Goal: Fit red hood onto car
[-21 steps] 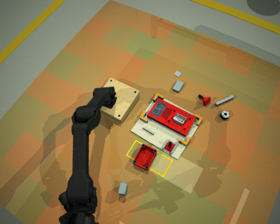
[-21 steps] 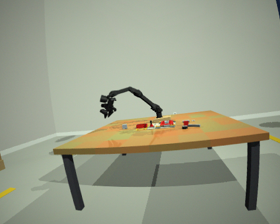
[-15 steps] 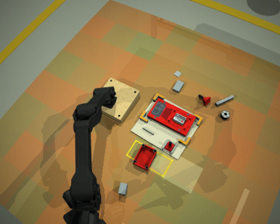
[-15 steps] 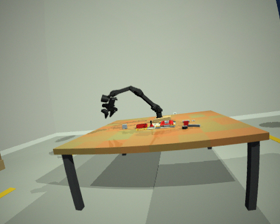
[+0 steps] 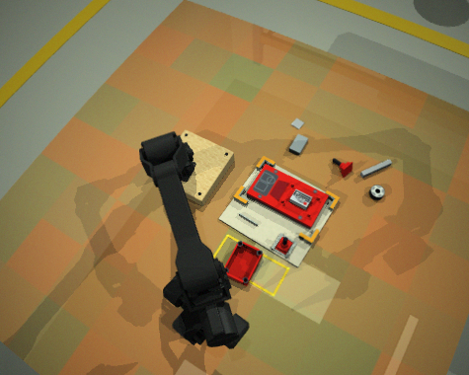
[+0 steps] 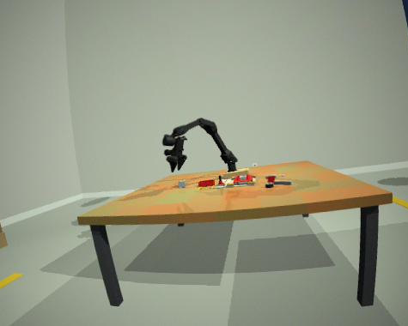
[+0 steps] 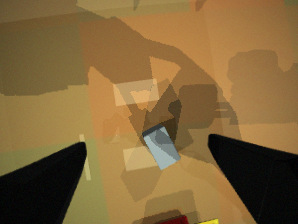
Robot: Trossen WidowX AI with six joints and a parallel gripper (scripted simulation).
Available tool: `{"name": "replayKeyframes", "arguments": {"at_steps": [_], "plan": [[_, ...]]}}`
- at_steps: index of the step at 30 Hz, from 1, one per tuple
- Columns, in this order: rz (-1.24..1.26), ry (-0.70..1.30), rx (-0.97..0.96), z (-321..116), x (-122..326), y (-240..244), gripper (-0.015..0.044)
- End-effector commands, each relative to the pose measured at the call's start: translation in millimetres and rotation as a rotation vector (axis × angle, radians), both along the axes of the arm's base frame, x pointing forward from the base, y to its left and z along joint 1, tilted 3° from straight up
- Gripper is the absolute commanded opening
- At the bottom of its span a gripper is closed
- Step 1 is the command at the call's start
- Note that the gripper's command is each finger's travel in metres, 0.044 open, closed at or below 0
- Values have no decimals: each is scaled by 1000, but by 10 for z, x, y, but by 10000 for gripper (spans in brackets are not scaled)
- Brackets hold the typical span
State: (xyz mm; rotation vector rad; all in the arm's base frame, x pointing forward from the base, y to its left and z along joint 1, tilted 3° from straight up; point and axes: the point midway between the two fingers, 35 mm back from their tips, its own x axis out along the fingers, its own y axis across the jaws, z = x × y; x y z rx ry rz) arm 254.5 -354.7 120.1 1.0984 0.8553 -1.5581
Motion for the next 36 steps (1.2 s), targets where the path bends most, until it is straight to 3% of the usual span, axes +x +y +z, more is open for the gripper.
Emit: {"name": "replayKeyframes", "arguments": {"at_steps": [1,14,36], "plan": [[40,-17,69,-60,93,399,440],[166,-29,285,-244,110,1730,440],[167,-29,287,-338,113,1739,440]]}}
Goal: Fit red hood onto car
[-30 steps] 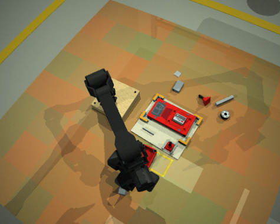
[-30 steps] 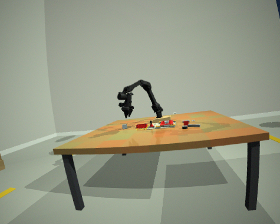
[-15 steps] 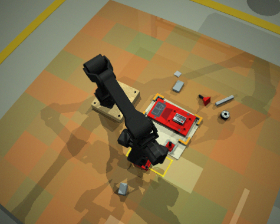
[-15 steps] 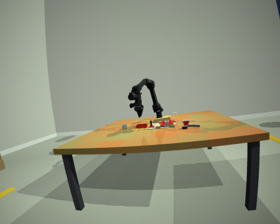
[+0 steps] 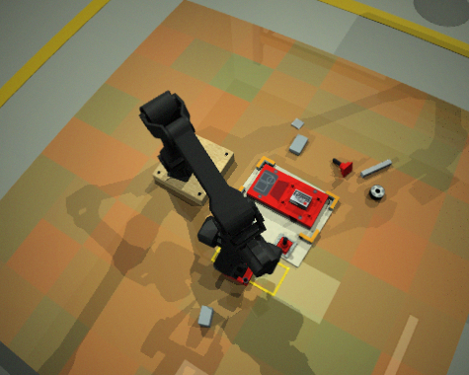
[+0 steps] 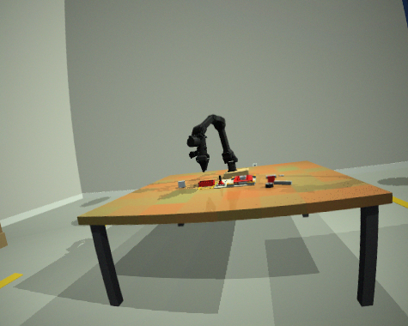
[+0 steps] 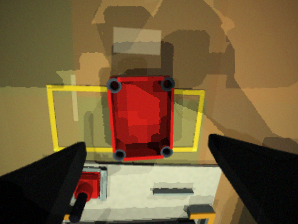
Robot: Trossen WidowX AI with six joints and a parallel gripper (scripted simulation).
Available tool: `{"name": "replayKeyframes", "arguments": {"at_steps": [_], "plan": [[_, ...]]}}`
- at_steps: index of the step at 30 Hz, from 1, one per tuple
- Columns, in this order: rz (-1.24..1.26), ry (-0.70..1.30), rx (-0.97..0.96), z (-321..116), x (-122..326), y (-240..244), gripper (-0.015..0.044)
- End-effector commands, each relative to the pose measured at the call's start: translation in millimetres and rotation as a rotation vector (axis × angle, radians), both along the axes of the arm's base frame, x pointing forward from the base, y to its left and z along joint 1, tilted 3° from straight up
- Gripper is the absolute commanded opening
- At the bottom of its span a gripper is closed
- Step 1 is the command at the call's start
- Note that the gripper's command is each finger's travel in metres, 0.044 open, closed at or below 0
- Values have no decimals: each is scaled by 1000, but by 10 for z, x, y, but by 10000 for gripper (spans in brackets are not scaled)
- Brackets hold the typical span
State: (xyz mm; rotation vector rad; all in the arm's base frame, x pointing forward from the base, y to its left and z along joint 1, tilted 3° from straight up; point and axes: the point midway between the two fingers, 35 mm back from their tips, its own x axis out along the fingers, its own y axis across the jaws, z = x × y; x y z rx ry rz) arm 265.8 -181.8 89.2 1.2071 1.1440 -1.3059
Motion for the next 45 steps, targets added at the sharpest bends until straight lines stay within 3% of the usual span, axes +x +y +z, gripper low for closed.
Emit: {"name": "replayKeyframes", "arguments": {"at_steps": [1,45], "plan": [[-3,-1,7,-36,0,9,440],[-3,-1,7,-298,6,-2,440]]}}
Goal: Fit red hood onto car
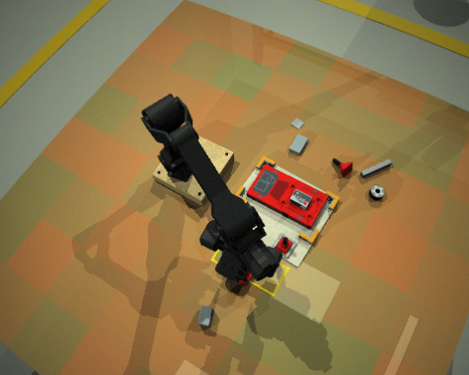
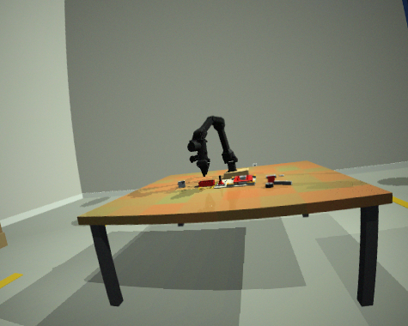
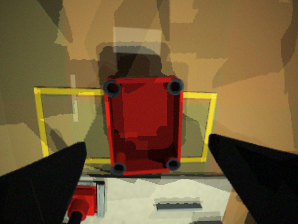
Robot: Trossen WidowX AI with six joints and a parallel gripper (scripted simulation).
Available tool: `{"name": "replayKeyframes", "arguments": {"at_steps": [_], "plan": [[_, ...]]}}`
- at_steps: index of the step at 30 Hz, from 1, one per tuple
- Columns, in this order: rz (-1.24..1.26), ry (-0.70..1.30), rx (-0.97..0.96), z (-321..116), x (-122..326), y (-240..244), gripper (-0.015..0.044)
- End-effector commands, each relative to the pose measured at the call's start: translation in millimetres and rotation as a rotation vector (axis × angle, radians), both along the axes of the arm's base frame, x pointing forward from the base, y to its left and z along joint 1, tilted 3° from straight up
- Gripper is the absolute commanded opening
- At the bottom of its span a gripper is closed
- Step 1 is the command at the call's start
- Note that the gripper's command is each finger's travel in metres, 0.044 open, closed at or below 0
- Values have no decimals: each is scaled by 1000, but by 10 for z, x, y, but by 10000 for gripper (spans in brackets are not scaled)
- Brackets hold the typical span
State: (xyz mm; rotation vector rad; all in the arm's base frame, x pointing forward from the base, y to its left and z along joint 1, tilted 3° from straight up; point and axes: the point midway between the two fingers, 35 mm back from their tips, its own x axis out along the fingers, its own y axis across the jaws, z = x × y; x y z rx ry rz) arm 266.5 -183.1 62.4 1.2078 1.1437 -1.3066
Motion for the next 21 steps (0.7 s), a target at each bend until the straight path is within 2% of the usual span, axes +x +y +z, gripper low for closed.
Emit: {"name": "replayKeyframes", "arguments": {"at_steps": [1,21], "plan": [[-2,-1,7,-35,-2,11,440],[-2,-1,7,-156,-3,14,440]]}}
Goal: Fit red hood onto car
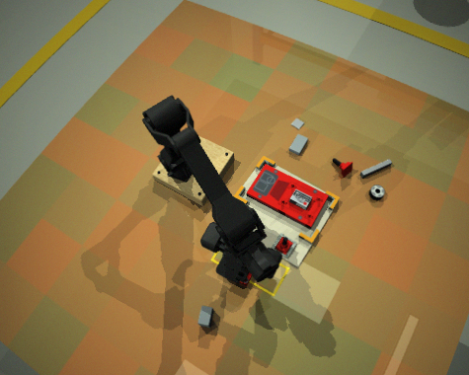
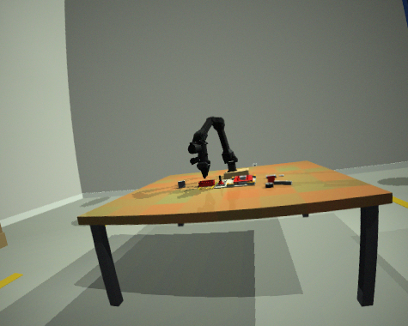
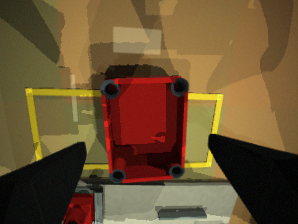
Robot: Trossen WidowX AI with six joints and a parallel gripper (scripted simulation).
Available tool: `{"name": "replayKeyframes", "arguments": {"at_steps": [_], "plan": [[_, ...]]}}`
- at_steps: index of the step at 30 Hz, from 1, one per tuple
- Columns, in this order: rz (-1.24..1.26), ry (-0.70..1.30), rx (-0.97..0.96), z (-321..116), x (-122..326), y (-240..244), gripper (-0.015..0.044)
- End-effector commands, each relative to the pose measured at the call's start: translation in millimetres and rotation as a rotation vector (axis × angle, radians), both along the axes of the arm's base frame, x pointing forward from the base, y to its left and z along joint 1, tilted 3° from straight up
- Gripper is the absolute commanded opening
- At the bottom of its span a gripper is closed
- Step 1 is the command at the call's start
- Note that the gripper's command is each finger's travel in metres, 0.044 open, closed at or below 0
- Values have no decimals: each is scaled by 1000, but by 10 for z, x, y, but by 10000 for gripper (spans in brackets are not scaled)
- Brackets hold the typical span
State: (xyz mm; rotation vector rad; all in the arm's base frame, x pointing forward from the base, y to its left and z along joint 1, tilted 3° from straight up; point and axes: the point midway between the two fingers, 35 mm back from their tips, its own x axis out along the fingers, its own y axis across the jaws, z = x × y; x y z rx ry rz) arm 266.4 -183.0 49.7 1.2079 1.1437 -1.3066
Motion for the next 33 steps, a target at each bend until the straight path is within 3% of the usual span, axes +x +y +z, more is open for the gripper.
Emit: {"name": "replayKeyframes", "arguments": {"at_steps": [1,33], "plan": [[-2,-1,7,-35,-2,13,440],[-2,-1,7,-199,-4,20,440]]}}
